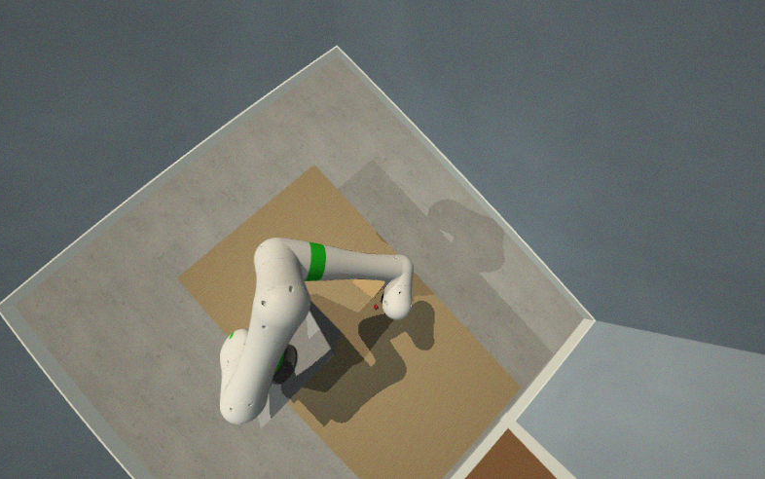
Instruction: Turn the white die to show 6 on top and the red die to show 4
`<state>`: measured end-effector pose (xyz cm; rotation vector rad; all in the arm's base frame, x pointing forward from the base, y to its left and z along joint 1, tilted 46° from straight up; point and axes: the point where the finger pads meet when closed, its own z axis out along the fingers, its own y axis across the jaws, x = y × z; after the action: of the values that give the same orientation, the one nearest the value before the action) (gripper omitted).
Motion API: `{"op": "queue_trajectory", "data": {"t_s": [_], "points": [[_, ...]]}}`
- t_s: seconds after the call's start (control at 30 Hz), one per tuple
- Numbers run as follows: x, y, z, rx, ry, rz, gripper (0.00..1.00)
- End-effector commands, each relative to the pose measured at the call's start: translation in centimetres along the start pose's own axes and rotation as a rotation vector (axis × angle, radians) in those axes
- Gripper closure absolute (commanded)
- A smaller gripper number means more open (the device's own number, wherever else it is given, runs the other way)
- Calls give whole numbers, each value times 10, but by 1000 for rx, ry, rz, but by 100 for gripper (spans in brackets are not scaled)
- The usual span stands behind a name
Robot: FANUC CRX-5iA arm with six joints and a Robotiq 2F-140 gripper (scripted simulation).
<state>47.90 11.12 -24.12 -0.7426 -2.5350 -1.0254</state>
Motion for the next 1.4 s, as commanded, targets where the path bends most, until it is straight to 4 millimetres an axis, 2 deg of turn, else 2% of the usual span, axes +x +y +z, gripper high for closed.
{"op": "queue_trajectory", "data": {"t_s": [0.0, 0.63, 0.67, 1.37], "points": [[0, 0, 0, 0, 0, 0, 81], [0, 0, 0, 0, 0, 0, 81], [0, 0, 0, 0, 0, 0, 93], [0, 0, 0, 0, 0, 0, 93]]}}
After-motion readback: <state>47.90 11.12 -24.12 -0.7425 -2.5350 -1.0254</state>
